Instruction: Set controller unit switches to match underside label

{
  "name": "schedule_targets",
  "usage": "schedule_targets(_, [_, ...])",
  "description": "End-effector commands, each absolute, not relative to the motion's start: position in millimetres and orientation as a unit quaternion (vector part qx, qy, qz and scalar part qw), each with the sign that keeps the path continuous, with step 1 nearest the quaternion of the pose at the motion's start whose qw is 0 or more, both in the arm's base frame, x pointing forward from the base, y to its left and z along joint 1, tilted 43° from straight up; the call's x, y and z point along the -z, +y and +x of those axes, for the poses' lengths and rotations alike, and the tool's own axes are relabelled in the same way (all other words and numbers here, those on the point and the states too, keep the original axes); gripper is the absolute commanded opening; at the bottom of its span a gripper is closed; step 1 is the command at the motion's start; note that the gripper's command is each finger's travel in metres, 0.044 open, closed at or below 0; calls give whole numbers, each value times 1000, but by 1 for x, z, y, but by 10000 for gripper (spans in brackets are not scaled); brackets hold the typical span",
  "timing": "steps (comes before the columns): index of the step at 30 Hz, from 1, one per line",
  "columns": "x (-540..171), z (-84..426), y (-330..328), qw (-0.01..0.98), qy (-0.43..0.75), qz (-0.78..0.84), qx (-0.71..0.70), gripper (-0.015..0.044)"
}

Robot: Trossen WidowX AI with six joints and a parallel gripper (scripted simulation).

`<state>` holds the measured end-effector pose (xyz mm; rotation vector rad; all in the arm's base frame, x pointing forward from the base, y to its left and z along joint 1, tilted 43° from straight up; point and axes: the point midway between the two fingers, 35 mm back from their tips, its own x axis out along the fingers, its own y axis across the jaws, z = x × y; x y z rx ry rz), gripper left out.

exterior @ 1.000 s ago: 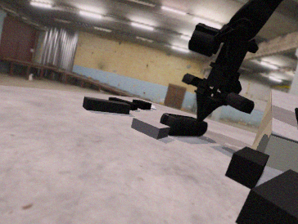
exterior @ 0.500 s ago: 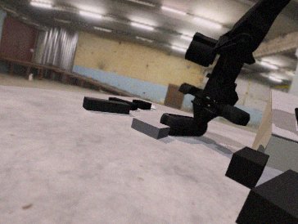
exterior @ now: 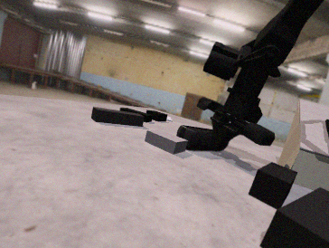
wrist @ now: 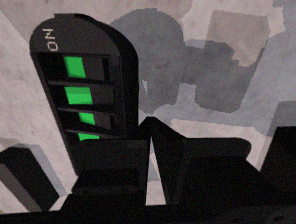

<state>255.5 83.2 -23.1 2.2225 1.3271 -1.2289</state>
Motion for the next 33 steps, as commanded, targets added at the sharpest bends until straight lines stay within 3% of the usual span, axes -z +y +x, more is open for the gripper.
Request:
schedule_targets(1, [25, 256, 82, 137, 457, 768, 428, 0])
schedule_targets(33, [33, 281, 71, 138, 456, 768, 428, 0])
